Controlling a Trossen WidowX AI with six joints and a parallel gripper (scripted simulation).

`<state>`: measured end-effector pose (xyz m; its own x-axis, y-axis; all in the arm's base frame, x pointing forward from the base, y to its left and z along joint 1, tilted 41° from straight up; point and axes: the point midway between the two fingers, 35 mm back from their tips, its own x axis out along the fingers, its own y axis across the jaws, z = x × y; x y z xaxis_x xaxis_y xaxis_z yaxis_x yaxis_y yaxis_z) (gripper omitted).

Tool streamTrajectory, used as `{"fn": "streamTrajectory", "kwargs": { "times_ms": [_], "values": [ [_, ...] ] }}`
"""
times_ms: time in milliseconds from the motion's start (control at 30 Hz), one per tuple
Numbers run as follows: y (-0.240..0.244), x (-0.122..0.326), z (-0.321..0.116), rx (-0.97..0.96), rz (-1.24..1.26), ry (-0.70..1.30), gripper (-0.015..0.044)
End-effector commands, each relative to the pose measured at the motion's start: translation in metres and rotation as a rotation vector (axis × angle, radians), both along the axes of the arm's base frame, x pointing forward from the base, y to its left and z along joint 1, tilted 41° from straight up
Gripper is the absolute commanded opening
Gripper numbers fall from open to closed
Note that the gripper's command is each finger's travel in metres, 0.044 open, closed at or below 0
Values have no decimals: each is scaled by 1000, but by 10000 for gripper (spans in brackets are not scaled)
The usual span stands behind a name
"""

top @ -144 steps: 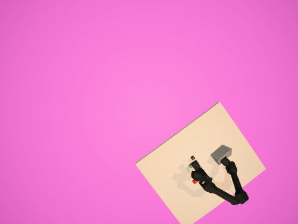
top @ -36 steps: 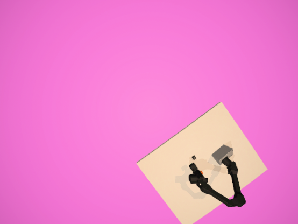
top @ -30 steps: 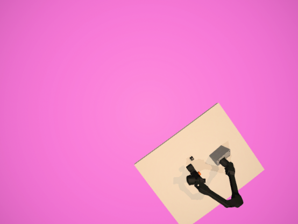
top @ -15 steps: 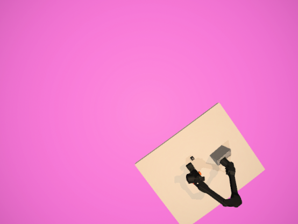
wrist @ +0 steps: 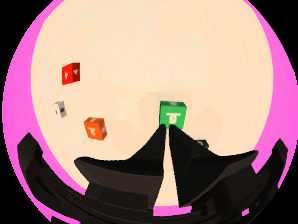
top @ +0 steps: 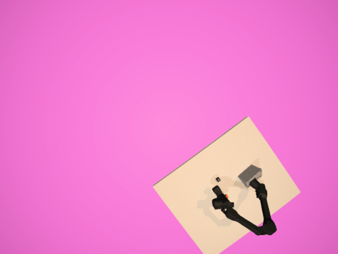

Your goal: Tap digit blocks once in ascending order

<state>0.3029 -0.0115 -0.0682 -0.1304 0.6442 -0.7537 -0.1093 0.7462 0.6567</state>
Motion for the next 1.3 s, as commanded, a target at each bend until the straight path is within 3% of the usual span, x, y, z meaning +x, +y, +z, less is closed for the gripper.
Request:
{"fn": "streamTrajectory", "kwargs": {
  "times_ms": [0, 100, 300, 533, 767, 1000, 1167, 1267],
  "values": [
    [-25, 8, 27, -8, 4, -7, 20],
    [-49, 10, 57, -8, 4, -6, 20],
    [-49, 11, 61, -9, 4, -6, 20],
    [37, 16, 137, -23, -2, -9, 20],
    [112, -14, 201, 2, 4, -3, 20],
    [114, -14, 200, 2, 4, -3, 20],
    [158, -22, 149, 4, 4, -4, 20],
    [165, -25, 141, 6, 5, -4, 20]
  ]
}}
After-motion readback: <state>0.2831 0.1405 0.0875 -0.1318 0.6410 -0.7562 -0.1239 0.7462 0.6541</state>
